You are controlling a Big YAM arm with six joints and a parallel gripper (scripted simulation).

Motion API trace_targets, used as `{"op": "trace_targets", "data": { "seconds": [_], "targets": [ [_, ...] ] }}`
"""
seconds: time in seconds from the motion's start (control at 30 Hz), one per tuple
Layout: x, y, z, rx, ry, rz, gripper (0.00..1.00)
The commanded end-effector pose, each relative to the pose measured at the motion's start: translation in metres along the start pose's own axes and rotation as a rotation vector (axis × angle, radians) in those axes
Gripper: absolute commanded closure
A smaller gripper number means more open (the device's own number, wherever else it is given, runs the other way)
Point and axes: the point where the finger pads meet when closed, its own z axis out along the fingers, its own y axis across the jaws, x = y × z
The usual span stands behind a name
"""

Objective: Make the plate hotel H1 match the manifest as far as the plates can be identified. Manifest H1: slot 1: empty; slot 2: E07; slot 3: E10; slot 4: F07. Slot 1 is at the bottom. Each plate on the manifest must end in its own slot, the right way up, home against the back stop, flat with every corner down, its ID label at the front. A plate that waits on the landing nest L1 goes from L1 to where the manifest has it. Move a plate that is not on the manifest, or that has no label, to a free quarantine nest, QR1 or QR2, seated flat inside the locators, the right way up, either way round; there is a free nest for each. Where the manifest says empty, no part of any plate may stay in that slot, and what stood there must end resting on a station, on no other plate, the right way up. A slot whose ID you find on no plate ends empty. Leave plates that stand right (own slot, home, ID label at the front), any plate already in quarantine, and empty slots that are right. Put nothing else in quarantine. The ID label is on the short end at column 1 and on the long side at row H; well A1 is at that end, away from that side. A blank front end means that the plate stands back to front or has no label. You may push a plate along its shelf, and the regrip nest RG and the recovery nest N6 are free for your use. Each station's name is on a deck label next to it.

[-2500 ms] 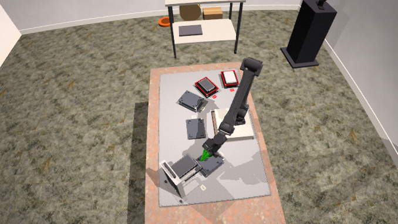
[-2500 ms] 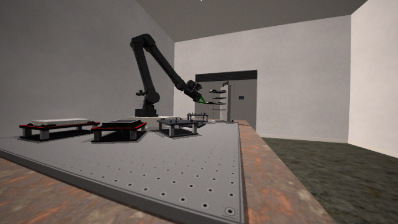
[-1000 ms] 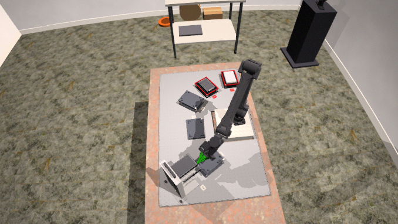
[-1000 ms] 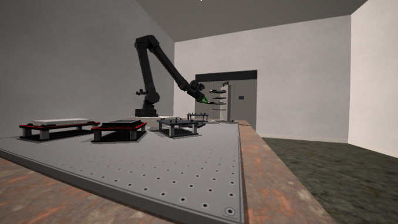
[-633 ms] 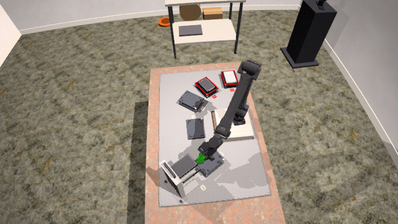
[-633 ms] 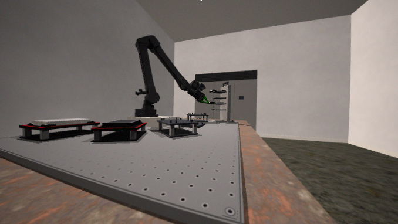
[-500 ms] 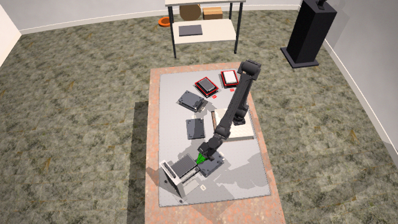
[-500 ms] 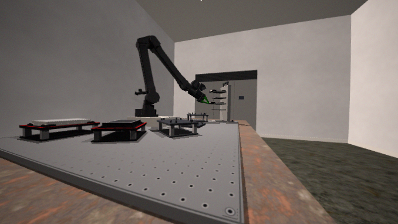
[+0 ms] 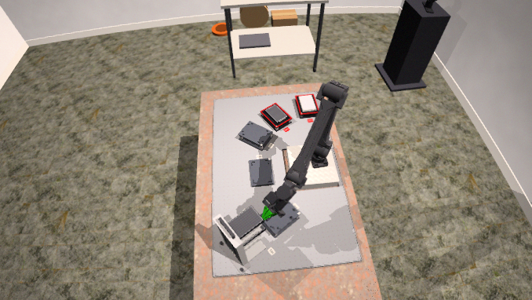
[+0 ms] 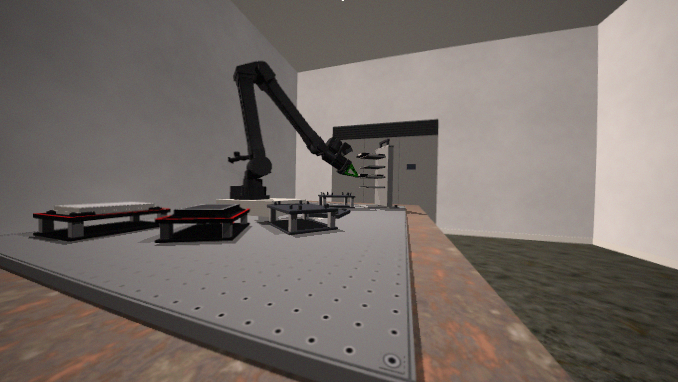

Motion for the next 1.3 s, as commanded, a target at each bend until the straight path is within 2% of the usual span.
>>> {"op": "trace_targets", "data": {
  "seconds": [0.0, 0.5, 1.27],
  "targets": [
    [-0.0412, 0.0022, 0.0118, -0.002, -0.075, 0.015, 1.0],
    [-0.0454, 0.002, 0.019, -0.003, -0.076, 0.015, 1.0],
    [-0.0454, 0.0019, 0.019, -0.002, -0.076, 0.016, 1.0]
  ]
}}
